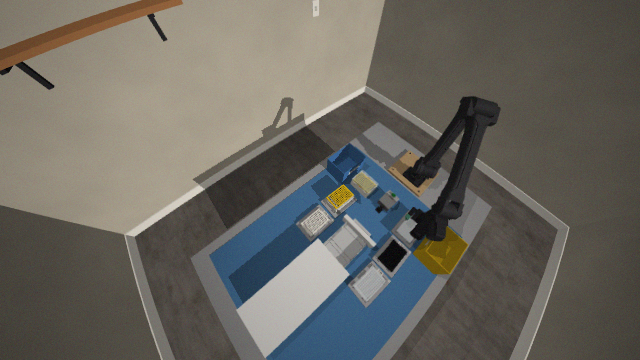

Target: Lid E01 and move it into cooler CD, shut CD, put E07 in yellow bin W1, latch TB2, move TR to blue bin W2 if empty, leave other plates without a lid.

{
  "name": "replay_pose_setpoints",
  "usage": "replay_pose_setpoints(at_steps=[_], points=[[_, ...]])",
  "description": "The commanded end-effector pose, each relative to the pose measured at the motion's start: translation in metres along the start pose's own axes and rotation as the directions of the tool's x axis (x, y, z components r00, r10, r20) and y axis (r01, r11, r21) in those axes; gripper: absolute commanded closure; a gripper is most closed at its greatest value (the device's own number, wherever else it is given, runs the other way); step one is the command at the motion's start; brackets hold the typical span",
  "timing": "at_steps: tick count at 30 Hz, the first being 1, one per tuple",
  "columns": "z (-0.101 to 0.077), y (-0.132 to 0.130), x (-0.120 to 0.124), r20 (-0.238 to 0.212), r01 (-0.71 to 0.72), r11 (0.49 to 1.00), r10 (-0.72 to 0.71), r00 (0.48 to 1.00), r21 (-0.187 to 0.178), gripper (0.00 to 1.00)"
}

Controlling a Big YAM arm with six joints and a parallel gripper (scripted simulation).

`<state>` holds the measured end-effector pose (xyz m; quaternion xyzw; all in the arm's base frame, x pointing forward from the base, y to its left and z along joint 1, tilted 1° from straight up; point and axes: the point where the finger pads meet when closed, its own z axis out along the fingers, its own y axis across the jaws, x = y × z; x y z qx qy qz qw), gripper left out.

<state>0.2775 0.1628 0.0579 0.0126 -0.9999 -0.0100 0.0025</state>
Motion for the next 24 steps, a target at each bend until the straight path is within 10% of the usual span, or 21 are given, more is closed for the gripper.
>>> replay_pose_setpoints(at_steps=[1, 24], points=[[0.005, 0.005, -0.002, 0.008, -0.006, 1.0, 0.006, 1.0, -0.004, 0.0], [0.017, 0.008, -0.013, 0.033, -0.002, 1.0, 0.003, 0.999, -0.018, 0.0]])
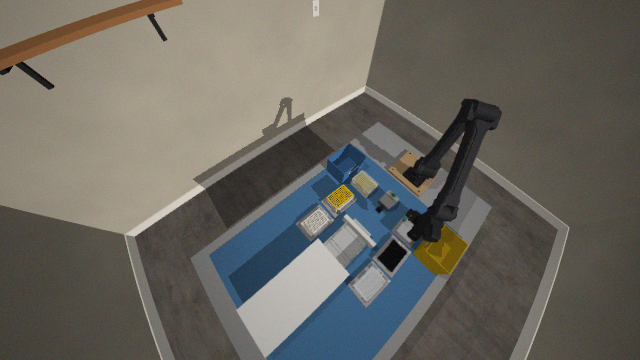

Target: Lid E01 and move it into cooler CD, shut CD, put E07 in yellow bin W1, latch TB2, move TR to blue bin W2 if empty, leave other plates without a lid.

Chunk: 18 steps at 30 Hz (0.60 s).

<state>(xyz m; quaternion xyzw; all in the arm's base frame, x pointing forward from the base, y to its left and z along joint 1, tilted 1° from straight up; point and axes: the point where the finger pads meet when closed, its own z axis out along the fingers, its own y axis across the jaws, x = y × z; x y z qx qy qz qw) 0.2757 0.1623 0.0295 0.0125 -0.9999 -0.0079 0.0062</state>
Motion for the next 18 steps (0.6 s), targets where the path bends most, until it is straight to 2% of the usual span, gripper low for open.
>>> replay_pose_setpoints(at_steps=[1, 2, 3, 7, 18], points=[[-0.012, 0.009, -0.014, 0.041, -0.002, 1.0, 0.003, 0.999, -0.022, 0.0], [0.001, 0.007, -0.007, 0.021, -0.006, 1.0, 0.006, 1.0, -0.011, 0.0], [0.004, 0.006, -0.004, 0.015, -0.006, 1.0, 0.006, 1.0, -0.008, 0.0], [0.003, 0.008, -0.009, 0.026, -0.007, 1.0, 0.007, 1.0, -0.014, 0.0], [0.021, 0.005, -0.004, 0.014, -0.006, 1.0, 0.006, 1.0, -0.008, 0.0]])
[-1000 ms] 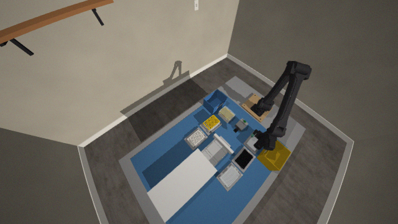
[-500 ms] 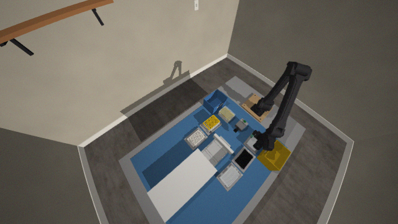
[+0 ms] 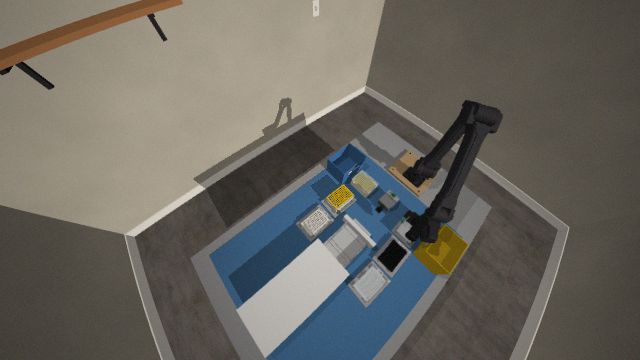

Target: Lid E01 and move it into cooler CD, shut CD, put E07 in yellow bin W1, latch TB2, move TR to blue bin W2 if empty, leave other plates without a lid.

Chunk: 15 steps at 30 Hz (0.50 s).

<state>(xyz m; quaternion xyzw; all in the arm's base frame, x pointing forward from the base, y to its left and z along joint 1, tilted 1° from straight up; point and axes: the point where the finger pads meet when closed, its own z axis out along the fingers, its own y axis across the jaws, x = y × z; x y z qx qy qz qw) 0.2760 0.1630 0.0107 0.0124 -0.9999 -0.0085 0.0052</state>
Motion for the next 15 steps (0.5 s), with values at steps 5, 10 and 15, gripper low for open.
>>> replay_pose_setpoints(at_steps=[5, 10, 15], points=[[-0.0094, 0.0082, -0.0139, 0.037, -0.002, 1.0, 0.002, 0.999, -0.02, 0.0], [-0.0094, 0.0082, -0.0139, 0.037, -0.002, 1.0, 0.002, 0.999, -0.02, 1.0], [-0.0094, 0.0082, -0.0139, 0.037, -0.002, 1.0, 0.002, 0.999, -0.02, 1.0]])
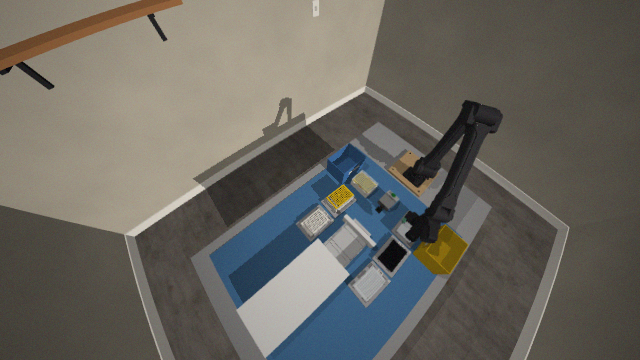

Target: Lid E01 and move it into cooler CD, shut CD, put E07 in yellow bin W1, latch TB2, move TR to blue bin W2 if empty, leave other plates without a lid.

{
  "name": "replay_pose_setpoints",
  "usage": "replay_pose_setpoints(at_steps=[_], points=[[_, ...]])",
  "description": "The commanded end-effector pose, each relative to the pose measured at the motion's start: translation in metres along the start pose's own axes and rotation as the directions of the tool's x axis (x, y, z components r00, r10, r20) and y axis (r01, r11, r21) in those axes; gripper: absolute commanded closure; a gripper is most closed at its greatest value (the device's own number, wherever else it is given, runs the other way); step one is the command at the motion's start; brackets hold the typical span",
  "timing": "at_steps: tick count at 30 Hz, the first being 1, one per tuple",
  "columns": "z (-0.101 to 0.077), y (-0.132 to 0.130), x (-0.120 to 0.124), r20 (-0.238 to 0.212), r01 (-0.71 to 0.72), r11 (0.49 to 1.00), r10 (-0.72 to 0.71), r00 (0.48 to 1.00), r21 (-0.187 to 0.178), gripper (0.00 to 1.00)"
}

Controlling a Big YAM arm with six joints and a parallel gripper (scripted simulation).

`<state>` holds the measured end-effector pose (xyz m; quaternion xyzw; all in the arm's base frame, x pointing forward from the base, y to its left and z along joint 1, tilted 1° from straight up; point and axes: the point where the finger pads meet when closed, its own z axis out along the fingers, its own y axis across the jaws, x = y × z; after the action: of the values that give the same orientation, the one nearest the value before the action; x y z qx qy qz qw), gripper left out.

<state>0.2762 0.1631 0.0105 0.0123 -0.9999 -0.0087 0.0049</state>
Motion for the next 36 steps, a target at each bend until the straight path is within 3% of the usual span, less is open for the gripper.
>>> replay_pose_setpoints(at_steps=[1, 21, 36], points=[[-0.01, 0.008, -0.014, 0.037, -0.002, 1.0, 0.002, 0.999, -0.019, 1.0], [-0.006, 0.009, -0.011, 0.035, -0.006, 1.0, 0.007, 0.999, -0.019, 1.0], [-0.023, 0.013, -0.017, 0.05, -0.006, 1.0, 0.007, 0.999, -0.028, 1.0]])
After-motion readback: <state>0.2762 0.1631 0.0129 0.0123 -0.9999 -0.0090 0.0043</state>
